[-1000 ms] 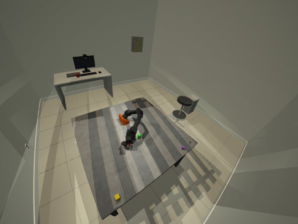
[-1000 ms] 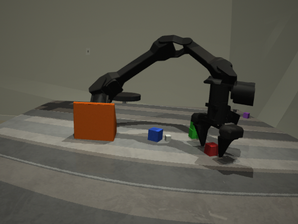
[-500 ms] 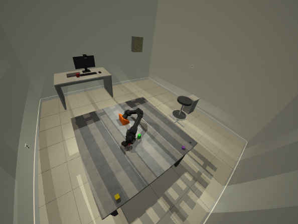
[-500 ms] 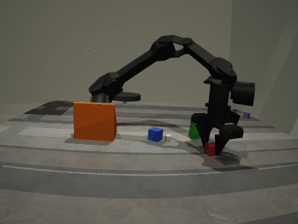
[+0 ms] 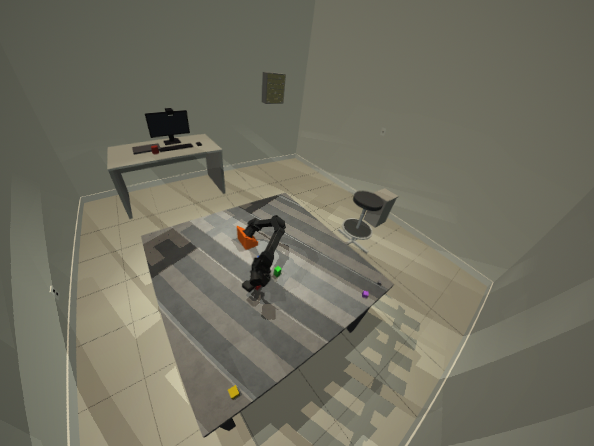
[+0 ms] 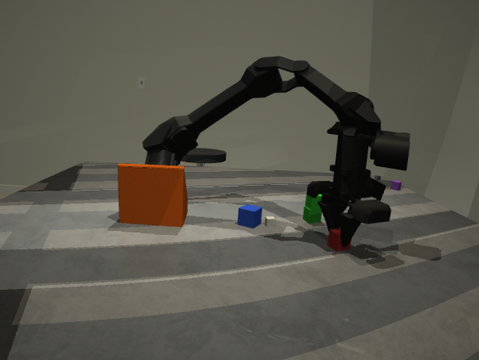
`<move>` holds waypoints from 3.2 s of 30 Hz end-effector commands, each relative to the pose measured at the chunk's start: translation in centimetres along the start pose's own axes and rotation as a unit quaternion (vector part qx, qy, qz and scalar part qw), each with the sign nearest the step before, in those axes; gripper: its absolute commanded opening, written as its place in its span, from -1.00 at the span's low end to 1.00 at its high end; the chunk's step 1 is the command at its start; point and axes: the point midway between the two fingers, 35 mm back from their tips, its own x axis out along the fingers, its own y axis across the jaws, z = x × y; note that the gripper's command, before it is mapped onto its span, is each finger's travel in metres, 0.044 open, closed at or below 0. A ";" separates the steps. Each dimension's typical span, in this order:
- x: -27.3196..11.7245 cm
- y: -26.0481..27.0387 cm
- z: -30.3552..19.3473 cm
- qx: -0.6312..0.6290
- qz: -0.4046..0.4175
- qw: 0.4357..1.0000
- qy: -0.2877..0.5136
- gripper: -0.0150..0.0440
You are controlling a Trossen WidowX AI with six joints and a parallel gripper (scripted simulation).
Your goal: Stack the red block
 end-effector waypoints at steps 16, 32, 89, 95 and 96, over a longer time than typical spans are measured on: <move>-8.2 -0.1 0.0 0.000 -0.002 1.000 -0.002 -0.49; -11.7 -0.1 0.0 0.000 -0.003 1.000 -0.002 -0.49; -6.2 15.0 3.5 0.001 0.002 1.000 -0.002 -0.49; -6.2 15.0 3.5 0.001 0.002 1.000 -0.002 -0.49; -6.2 15.0 3.5 0.001 0.002 1.000 -0.002 -0.49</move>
